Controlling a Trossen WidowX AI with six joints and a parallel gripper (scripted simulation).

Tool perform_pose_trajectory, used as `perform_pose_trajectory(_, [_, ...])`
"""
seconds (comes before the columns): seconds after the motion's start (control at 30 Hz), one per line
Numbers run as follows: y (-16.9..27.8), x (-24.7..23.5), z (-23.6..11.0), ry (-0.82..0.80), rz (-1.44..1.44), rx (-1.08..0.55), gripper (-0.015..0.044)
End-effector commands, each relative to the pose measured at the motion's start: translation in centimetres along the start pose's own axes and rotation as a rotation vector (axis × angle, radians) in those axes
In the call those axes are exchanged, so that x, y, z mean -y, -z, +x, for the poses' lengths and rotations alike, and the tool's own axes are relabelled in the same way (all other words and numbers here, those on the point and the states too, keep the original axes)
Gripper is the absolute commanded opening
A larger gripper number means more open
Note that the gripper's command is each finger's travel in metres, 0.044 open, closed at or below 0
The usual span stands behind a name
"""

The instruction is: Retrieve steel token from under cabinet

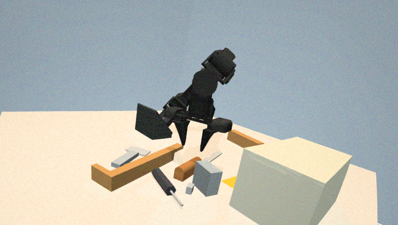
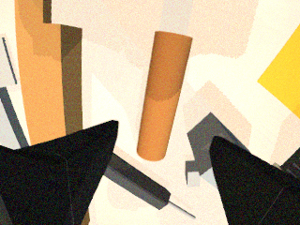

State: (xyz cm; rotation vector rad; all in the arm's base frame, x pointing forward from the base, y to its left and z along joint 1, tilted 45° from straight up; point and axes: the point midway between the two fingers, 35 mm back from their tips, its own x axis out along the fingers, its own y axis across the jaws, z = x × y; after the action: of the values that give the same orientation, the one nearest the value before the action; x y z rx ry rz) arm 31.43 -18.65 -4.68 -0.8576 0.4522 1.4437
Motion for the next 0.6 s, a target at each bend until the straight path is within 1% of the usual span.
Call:
perform_pose_trajectory(0.0, [-0.1,-0.2,2.1,-0.007,0.006,0.016,0.027])
perform_pose_trajectory(0.57, [-0.2,-0.1,4.3,-0.007,0.006,0.017,0.027])
